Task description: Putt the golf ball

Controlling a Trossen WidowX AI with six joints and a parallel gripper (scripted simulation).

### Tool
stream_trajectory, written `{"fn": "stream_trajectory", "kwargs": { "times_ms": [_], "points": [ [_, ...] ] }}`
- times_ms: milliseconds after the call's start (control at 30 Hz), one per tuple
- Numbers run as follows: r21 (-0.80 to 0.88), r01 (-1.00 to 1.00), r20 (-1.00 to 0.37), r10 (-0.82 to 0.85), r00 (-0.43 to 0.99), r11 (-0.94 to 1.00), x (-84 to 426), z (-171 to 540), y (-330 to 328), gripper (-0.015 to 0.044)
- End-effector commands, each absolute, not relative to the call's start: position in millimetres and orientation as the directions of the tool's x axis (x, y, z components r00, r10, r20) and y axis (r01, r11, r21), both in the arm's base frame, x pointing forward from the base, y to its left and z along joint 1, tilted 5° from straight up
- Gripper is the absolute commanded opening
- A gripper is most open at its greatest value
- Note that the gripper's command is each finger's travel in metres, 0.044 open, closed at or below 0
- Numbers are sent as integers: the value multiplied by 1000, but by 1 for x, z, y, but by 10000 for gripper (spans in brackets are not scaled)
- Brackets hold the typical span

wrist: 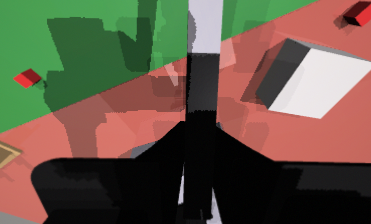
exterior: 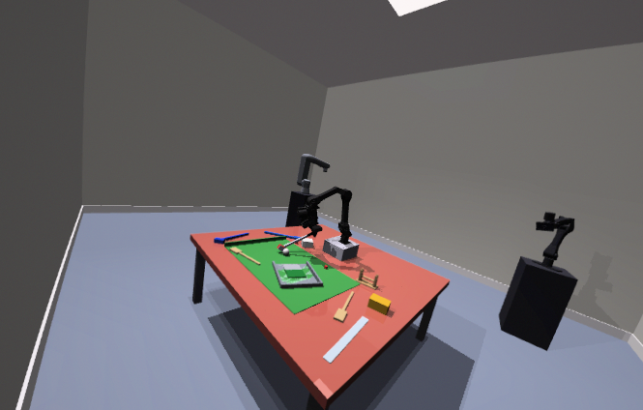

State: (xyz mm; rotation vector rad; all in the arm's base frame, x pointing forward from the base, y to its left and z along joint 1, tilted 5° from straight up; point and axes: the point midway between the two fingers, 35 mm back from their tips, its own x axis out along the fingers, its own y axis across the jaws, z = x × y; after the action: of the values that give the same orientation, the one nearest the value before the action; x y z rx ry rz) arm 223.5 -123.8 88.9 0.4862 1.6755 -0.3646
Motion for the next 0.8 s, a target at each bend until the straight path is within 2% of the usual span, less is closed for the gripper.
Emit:
{"fn": "stream_trajectory", "kwargs": {
  "times_ms": [0,100,333,667,767],
  "points": [
    [44,503,-986,118,-115,863,247,92,-75,0],
    [47,502,-986,121,-116,864,253,93,-55,0],
    [47,502,-986,121,-116,864,253,102,-56,0],
    [47,502,-986,121,-116,864,246,152,-55,0],
    [45,497,-985,121,-122,867,248,143,-56,0]
  ]
}}
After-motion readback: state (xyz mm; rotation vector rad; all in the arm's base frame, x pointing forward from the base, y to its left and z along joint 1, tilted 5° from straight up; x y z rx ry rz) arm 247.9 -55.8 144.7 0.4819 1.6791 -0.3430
